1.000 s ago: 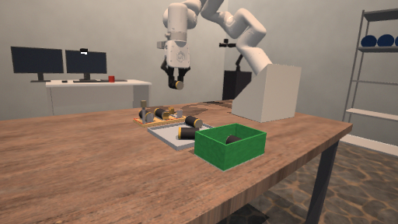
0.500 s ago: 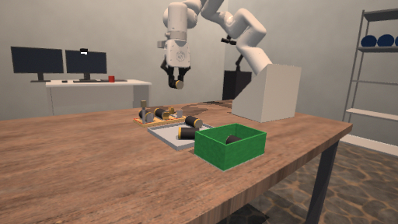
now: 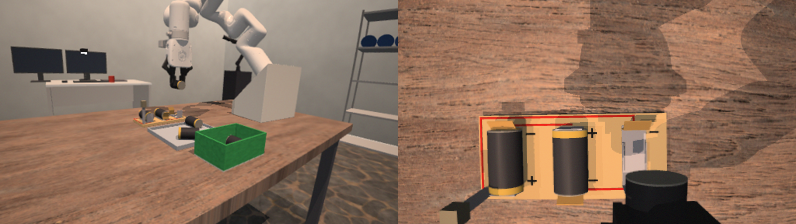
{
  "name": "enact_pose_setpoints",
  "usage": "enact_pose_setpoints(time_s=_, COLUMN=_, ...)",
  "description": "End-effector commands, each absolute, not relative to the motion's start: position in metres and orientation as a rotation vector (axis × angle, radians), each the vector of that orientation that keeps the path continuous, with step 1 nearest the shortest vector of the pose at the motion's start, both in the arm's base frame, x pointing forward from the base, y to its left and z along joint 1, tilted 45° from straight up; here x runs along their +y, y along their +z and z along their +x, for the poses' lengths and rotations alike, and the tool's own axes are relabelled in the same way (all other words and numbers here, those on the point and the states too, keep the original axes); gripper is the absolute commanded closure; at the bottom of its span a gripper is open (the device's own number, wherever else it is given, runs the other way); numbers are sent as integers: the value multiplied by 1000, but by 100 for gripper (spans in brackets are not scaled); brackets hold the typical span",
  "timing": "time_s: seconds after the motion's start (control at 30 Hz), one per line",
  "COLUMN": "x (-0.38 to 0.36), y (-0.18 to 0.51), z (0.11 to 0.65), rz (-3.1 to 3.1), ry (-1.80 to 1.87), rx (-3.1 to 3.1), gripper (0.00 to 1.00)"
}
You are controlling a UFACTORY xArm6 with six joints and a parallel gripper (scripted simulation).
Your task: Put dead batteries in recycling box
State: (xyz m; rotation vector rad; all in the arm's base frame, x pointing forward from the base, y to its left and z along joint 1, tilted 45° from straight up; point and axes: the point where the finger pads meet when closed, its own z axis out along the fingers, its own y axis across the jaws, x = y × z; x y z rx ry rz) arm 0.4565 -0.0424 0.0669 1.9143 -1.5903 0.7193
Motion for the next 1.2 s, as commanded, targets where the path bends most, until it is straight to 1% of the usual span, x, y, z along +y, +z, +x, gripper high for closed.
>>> enact_pose_setpoints(time_s=0.0, x=-19, y=45, z=461, rz=1916, ry=722, rx=-1590, gripper=72)
enact_pose_setpoints(time_s=0.33, x=59, y=-31, z=472, rz=1916, ry=722, rx=-1590, gripper=72)
enact_pose_setpoints(time_s=0.4, x=59, y=-31, z=472, rz=1916, ry=722, rx=-1590, gripper=72)
enact_pose_setpoints(time_s=0.5, x=91, y=-62, z=476, rz=1916, ry=722, rx=-1590, gripper=72)
enact_pose_setpoints(time_s=0.87, x=167, y=-136, z=487, rz=1916, ry=722, rx=-1590, gripper=72)
enact_pose_setpoints(time_s=1.17, x=199, y=-167, z=491, rz=1916, ry=722, rx=-1590, gripper=72)
